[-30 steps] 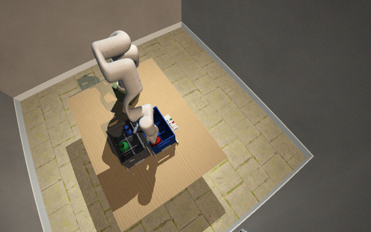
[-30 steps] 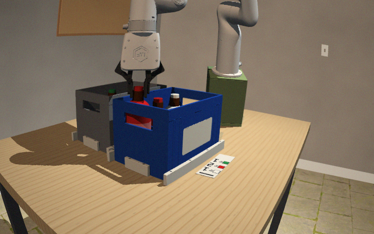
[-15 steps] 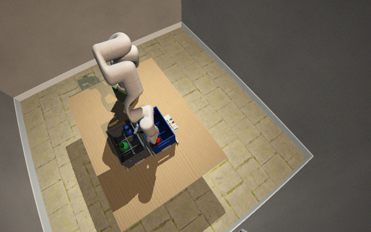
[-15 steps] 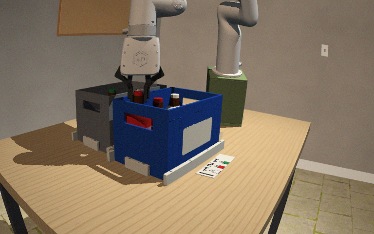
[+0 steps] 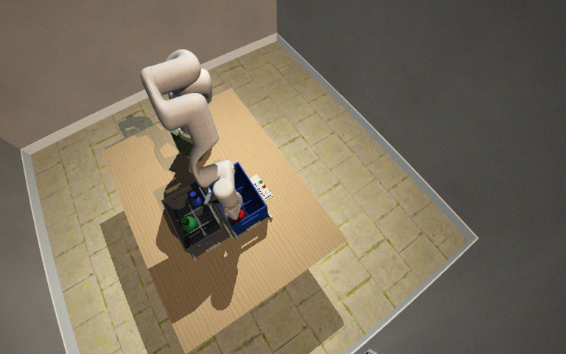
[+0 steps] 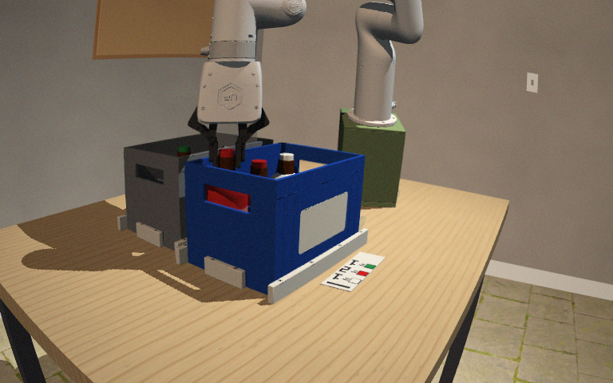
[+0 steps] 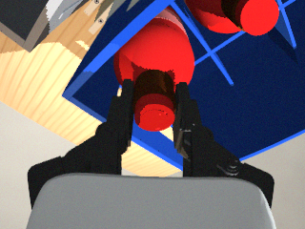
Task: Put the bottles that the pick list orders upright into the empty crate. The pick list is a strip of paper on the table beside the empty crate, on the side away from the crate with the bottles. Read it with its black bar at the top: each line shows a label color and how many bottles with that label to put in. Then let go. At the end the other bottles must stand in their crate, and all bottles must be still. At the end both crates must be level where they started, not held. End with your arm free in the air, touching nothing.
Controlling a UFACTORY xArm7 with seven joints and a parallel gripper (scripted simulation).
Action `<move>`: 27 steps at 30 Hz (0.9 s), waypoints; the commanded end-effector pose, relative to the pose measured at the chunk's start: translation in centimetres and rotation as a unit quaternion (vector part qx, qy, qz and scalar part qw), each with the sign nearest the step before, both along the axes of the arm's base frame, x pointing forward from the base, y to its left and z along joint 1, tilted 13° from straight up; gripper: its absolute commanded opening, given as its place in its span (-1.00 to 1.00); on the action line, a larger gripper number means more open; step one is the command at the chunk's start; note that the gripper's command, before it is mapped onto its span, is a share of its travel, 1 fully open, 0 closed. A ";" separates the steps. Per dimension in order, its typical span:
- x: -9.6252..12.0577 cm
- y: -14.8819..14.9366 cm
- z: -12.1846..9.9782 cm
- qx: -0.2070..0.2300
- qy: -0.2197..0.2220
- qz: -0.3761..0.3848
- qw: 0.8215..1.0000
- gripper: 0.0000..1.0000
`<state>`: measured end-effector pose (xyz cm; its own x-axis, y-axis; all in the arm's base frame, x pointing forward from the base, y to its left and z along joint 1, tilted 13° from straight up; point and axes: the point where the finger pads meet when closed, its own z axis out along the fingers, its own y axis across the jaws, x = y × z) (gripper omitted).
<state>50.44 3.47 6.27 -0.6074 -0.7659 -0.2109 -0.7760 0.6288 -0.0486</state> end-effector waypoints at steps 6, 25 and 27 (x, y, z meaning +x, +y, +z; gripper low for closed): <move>0.2 0.0 0.2 0.000 -0.002 0.000 1.000 -1.00; 0.2 0.0 -0.1 0.000 -0.002 0.000 1.000 -1.00; 0.2 0.0 -0.2 0.000 -0.002 0.000 1.000 -1.00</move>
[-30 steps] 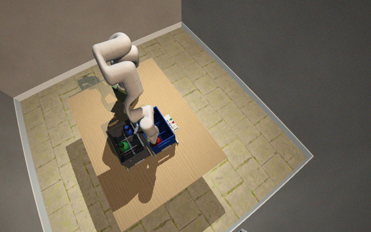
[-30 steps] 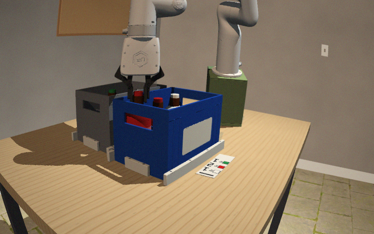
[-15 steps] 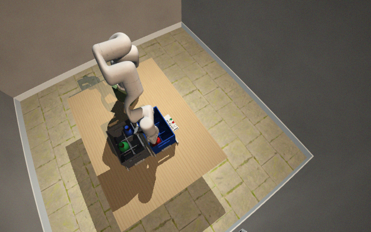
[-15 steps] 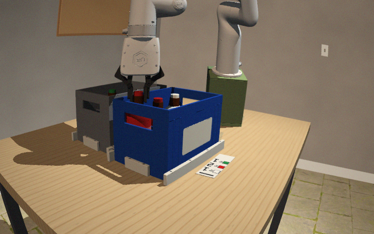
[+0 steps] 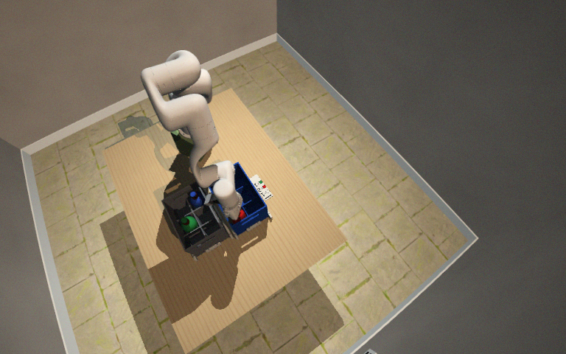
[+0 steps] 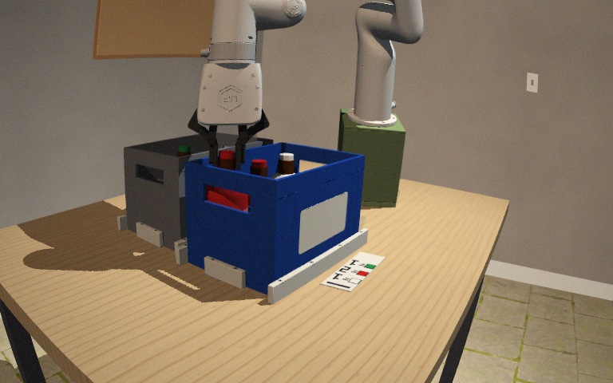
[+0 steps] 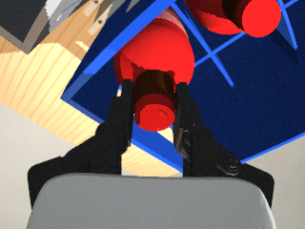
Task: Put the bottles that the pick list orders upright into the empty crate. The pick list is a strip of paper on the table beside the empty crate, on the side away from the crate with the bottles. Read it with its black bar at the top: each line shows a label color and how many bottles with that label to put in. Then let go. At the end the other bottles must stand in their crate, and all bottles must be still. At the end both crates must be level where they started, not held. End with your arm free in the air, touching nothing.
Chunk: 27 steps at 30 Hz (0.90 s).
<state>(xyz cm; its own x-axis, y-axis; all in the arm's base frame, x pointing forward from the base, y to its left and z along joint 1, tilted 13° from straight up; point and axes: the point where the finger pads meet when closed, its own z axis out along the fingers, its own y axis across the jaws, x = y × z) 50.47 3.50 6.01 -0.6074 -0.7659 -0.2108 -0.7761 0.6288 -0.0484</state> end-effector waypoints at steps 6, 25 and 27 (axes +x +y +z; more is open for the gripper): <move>0.2 0.0 -0.1 0.000 -0.002 0.000 1.000 -1.00; 0.4 0.1 -1.0 0.000 -0.002 0.000 1.000 -1.00; 0.4 0.1 -1.1 0.000 -0.002 0.000 1.000 -1.00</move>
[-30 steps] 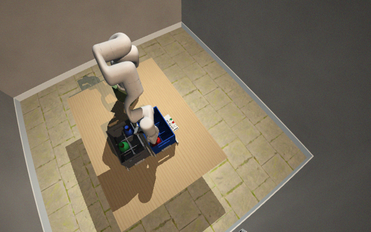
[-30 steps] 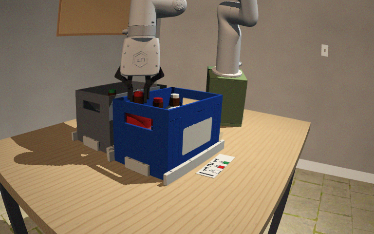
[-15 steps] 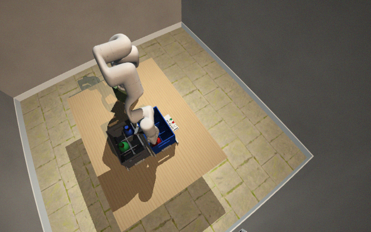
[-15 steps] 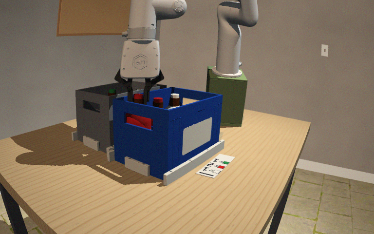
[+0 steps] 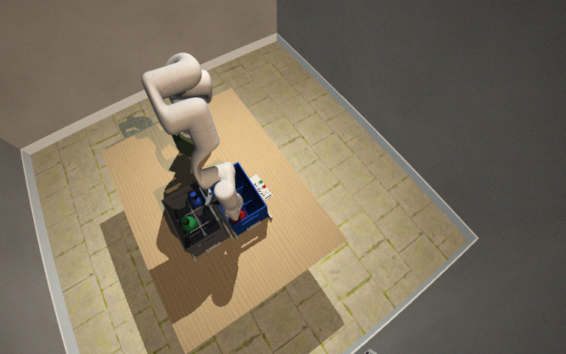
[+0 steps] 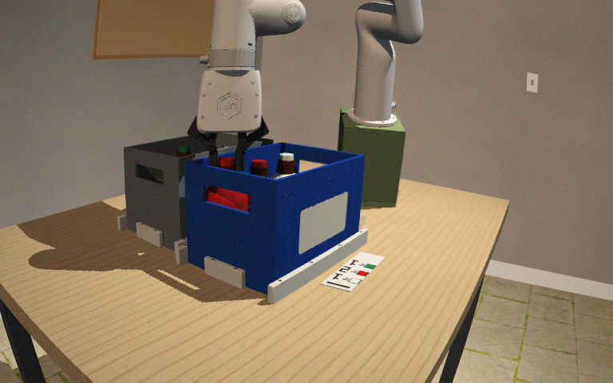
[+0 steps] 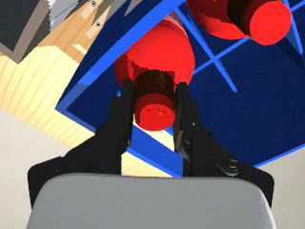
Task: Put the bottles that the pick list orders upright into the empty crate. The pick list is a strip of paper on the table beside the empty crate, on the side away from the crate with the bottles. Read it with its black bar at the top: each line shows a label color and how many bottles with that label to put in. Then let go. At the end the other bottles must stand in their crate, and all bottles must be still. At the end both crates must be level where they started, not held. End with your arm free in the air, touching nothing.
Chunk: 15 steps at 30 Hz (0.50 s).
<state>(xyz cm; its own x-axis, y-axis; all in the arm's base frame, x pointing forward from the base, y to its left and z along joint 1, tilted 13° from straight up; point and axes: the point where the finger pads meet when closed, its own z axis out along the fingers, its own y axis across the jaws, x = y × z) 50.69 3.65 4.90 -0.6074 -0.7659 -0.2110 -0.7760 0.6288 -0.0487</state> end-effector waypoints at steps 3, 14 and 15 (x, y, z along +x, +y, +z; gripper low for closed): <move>0.2 0.0 -0.1 0.000 -0.002 0.000 1.000 -1.00; 0.3 0.1 -0.5 0.000 -0.002 0.000 1.000 -1.00; 0.3 0.1 -0.6 0.000 -0.002 0.000 1.000 -1.00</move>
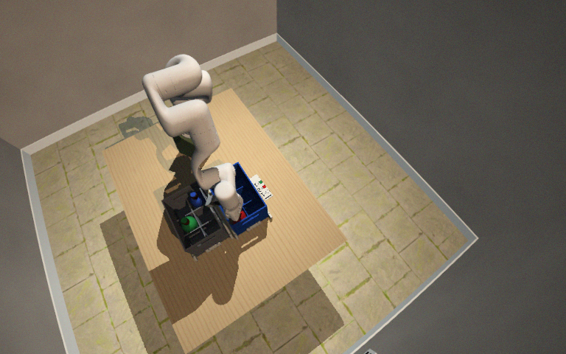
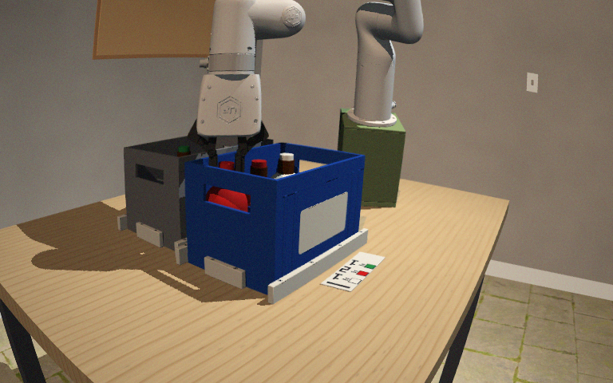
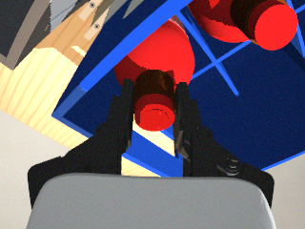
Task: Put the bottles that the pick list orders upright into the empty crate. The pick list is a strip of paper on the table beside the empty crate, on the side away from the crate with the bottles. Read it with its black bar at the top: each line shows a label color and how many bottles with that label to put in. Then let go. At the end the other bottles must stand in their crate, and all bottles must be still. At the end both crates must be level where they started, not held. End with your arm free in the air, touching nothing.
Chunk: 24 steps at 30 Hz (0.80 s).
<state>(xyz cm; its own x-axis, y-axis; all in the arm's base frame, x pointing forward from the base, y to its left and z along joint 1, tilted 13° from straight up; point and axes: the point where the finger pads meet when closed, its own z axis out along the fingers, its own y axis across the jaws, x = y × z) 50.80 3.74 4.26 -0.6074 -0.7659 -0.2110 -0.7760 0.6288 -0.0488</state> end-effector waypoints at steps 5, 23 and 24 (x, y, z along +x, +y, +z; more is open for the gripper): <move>0.2 0.0 -0.2 0.000 -0.002 0.000 1.000 -1.00; 0.3 0.1 -0.6 0.000 -0.002 0.000 1.000 -1.00; 0.3 0.1 -0.6 0.000 -0.002 0.000 1.000 -1.00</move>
